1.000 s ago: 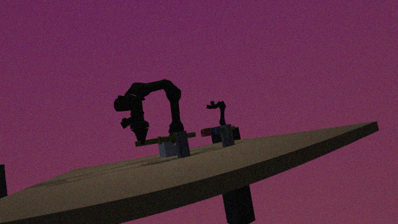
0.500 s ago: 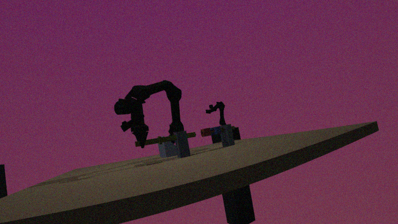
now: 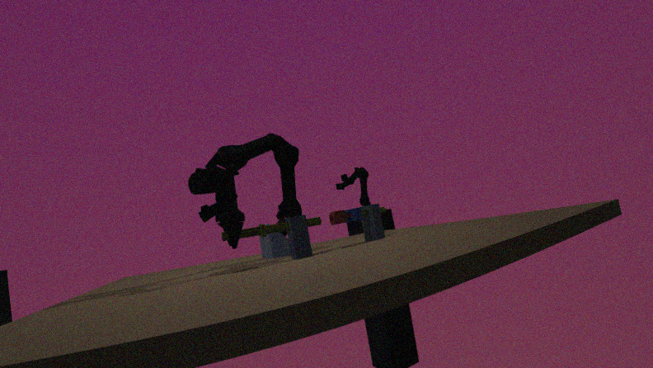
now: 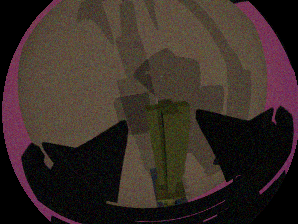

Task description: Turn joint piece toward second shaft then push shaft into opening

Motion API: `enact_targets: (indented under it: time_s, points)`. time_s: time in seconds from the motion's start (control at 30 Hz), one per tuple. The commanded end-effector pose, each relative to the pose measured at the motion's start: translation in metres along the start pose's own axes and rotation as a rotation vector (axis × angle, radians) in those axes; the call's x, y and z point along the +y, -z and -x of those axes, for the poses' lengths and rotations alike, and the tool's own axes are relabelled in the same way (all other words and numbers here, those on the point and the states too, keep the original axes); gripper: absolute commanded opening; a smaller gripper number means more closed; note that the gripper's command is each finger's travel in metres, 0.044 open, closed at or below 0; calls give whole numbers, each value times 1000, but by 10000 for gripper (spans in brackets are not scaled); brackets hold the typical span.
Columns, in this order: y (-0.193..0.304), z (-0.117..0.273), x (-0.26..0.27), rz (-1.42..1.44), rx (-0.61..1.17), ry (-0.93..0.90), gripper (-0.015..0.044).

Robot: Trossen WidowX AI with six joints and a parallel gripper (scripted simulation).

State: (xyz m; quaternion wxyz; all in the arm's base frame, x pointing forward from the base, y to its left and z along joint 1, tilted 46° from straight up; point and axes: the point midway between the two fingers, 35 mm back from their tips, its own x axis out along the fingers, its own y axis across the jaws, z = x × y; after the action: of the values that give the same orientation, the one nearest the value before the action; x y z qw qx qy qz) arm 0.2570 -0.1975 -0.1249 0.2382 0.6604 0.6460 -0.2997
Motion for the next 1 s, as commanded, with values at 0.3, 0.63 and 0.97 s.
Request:
enact_targets:
  time_s: [0.3,0.63,0.97]
  points:
    - [0,-1,-1,-6,3,-2,102]
    - [0,-1,-1,-6,3,-2,67]
    - [0,-1,-1,-3,3,-1,67]
